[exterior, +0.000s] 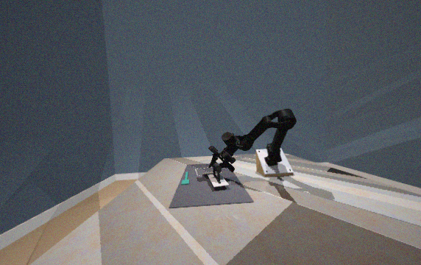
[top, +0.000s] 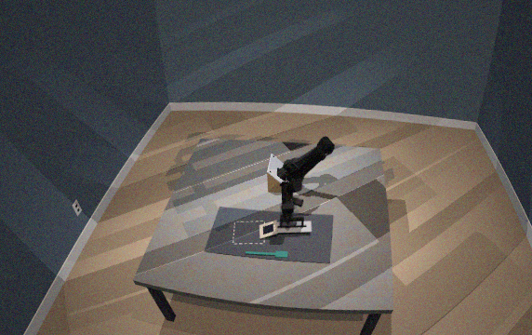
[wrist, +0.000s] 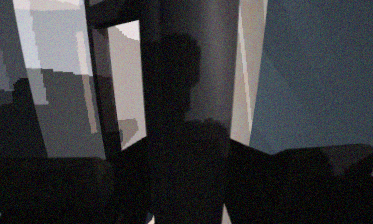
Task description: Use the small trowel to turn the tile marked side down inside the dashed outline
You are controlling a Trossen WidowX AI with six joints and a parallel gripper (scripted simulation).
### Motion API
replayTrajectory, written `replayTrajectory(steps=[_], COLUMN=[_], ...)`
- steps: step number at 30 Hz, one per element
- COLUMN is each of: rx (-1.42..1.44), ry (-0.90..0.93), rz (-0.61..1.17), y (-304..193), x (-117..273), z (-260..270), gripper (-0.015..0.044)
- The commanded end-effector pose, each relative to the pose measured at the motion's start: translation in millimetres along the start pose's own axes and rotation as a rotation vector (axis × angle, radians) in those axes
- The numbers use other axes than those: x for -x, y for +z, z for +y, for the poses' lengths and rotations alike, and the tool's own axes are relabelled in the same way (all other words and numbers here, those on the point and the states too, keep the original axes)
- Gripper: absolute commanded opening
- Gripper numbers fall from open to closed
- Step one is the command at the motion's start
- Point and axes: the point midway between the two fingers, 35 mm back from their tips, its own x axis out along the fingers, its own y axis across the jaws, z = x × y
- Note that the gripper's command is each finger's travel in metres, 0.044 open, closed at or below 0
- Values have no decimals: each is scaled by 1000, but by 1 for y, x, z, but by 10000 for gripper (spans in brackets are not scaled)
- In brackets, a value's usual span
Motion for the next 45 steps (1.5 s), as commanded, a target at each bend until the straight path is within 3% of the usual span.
replayTrajectory(steps=[1,35,45], rx=[18,22,21], ry=[-16,-16,-16], rz=[4,6,6], y=[-4,-76,-56], x=[7,22,28], z=[-13,-30,-39], gripper=[0,0,0])
